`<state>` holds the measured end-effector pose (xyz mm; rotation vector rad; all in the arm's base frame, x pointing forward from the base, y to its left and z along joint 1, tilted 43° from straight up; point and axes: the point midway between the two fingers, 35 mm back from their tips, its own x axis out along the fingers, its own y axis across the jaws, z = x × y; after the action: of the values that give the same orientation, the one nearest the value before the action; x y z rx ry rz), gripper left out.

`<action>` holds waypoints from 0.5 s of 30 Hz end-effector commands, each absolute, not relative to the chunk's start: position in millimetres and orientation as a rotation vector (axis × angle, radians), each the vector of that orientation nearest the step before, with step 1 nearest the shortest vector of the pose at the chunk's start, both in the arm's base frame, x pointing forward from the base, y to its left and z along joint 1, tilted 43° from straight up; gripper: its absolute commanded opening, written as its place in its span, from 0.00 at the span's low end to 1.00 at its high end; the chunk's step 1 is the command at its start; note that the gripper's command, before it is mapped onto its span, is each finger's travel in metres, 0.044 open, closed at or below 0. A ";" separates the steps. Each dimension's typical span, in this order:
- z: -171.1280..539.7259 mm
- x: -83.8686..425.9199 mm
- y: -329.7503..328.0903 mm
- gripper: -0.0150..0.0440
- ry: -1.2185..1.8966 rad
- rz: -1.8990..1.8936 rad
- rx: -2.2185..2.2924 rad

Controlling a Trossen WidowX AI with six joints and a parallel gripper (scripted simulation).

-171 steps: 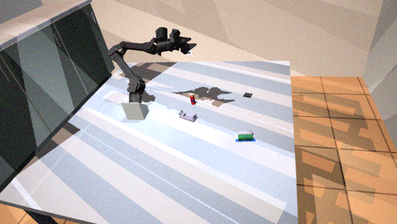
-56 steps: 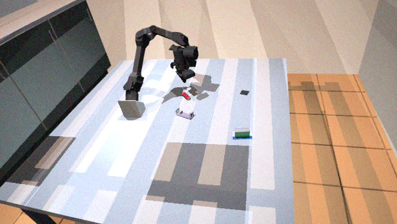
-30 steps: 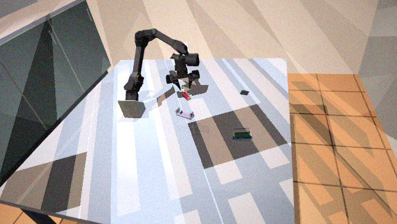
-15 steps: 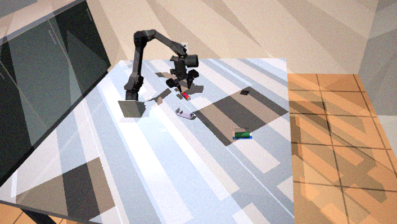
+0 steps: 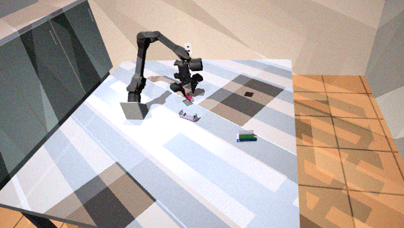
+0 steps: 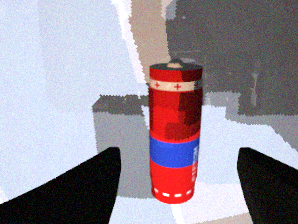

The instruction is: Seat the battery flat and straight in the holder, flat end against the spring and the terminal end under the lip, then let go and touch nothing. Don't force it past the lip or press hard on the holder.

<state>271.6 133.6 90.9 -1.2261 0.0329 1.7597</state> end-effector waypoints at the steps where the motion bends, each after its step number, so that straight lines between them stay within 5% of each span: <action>1: 85.2 271.1 137.7 0.67 0.037 1.760 -1.220; 15: 69.8 268.8 152.9 0.67 0.032 1.761 -1.218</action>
<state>269.7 150.2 74.3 -1.2241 0.0270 1.7601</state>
